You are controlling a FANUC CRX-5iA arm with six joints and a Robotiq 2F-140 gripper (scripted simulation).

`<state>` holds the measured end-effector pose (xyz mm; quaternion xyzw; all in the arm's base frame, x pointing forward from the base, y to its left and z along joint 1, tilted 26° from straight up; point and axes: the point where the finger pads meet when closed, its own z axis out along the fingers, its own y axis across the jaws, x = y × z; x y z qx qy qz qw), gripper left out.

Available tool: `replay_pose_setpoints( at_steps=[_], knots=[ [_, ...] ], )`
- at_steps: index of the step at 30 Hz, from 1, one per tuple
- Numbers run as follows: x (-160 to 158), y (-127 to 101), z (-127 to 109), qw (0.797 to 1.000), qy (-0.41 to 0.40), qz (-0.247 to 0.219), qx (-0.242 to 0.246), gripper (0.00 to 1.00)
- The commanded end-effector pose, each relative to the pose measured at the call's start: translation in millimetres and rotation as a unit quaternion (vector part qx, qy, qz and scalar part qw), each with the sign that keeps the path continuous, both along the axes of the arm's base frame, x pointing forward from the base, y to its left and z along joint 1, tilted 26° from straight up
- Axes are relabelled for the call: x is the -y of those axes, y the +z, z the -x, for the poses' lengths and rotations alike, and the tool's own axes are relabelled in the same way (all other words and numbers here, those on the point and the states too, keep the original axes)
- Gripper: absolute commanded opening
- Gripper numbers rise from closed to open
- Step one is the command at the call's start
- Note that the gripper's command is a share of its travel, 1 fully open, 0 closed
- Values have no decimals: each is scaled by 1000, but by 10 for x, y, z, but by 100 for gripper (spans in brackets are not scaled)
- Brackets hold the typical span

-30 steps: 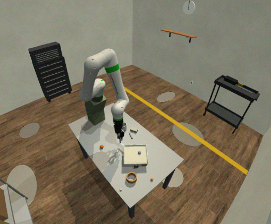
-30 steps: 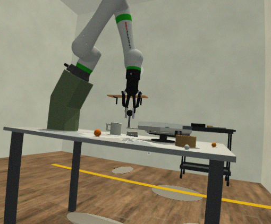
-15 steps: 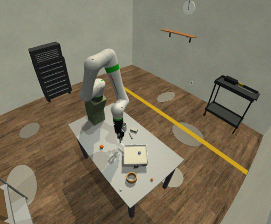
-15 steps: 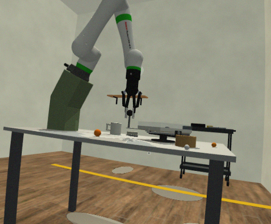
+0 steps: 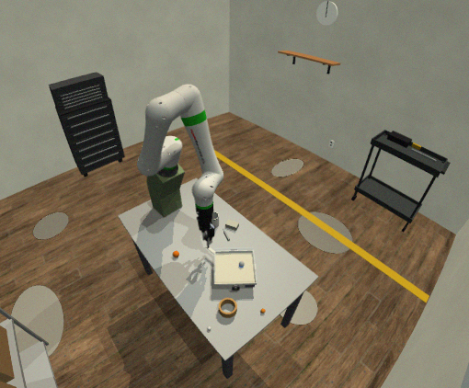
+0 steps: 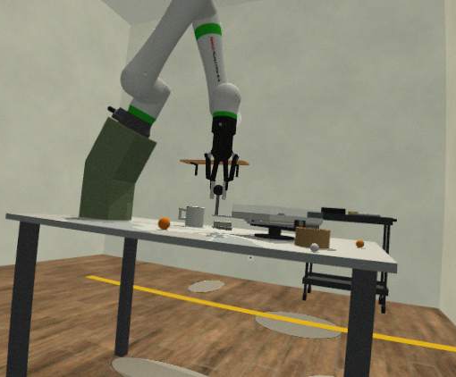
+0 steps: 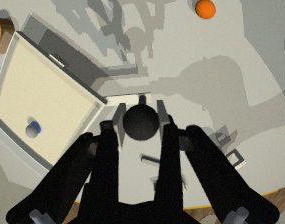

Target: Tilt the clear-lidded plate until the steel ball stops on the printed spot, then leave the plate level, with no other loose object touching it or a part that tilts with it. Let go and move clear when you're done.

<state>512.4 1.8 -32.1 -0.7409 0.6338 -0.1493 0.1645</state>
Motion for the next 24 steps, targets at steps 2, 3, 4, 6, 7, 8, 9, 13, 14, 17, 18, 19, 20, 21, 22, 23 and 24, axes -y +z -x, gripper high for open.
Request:
replay_pose_setpoints(
  at_steps=[2,3,4,6,7,8,9,13,14,17,18,19,20,21,22,23,24],
  knots=[
    [-1,2,-1,1000,0,0,0,10],
    [-1,2,-1,1000,0,0,0,10],
    [-1,2,-1,1000,0,0,0,10],
    [-1,2,-1,1000,0,0,0,42],
    [-1,2,-1,1000,0,0,0,42],
    [-1,2,-1,1000,0,0,0,42],
    [-1,2,-1,1000,0,0,0,42],
    [-1,2,-1,1000,0,0,0,42],
    [-1,2,-1,1000,0,0,0,42],
    [-1,2,-1,1000,0,0,0,42],
    [-1,2,-1,1000,0,0,0,42],
    [-1,2,-1,1000,0,0,0,42],
    [-1,2,-1,1000,0,0,0,42],
    [-1,2,-1,1000,0,0,0,42],
    [-1,2,-1,1000,0,0,0,42],
    [-1,2,-1,1000,0,0,0,42],
    [-1,2,-1,1000,0,0,0,42]
  ],
)
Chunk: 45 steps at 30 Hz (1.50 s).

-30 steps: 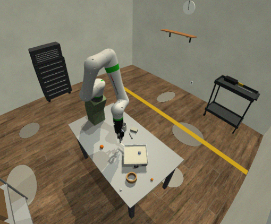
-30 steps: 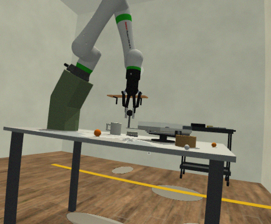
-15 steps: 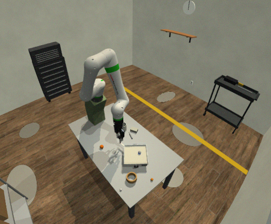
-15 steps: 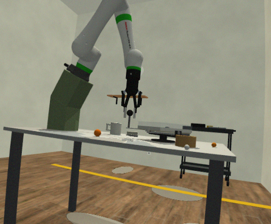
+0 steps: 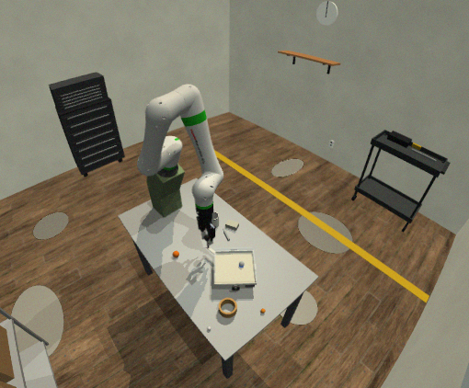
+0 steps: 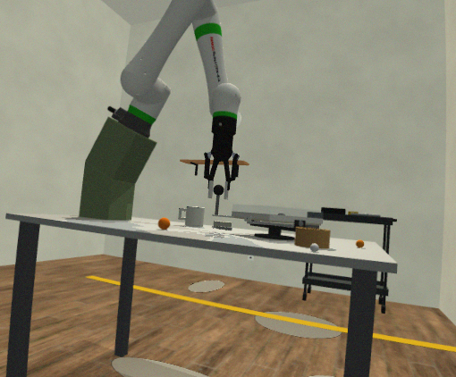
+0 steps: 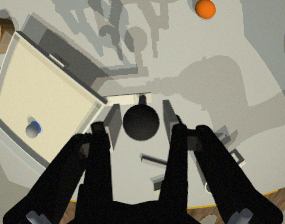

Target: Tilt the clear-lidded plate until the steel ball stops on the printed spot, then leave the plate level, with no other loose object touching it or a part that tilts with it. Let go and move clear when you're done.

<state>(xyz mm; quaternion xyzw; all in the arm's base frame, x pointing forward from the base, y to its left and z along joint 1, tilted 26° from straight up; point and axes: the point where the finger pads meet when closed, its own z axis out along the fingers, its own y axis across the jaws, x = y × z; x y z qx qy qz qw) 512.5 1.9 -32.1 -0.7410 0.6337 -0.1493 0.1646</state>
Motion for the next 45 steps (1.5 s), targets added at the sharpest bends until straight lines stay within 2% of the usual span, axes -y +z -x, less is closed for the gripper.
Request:
replay_pose_setpoints(
  at_steps=[1,30,45],
  knots=[
    [0,1,-1,1000,0,0,0,42],
    [3,47,21,1000,0,0,0,42],
    [16,252,118,1000,0,0,0,42]
  ],
)
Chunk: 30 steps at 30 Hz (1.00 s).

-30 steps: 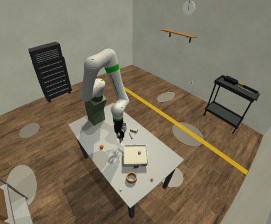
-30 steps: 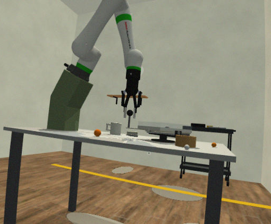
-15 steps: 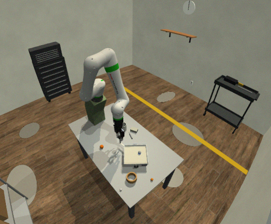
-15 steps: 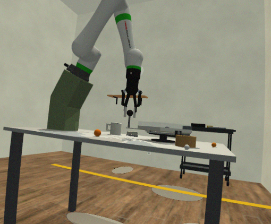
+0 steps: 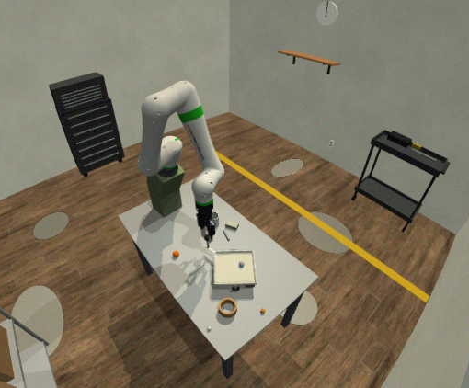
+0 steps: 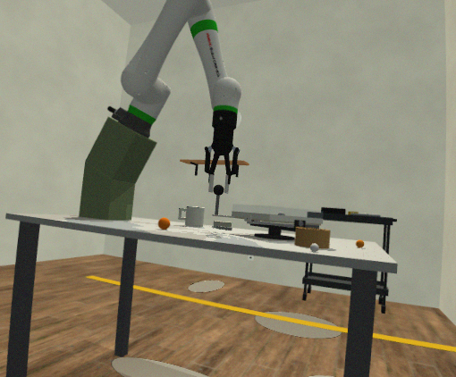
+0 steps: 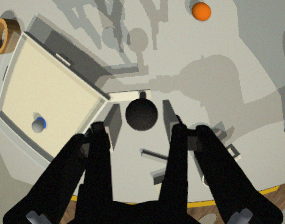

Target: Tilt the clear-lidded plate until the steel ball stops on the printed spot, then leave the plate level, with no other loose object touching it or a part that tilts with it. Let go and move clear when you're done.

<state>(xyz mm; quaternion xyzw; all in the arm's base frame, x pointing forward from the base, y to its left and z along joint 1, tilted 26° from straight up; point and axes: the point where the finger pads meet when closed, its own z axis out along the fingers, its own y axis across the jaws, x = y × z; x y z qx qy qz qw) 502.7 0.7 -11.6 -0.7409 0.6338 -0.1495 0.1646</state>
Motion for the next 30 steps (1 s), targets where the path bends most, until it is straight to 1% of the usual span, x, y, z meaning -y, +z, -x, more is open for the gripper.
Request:
replay_pose_setpoints(
  at_steps=[1,17,30],
  knots=[
    [4,47,21,1000,0,0,0,42],
    [17,269,127,1000,0,0,0,42],
    [21,334,158,1000,0,0,0,42]
  ],
)
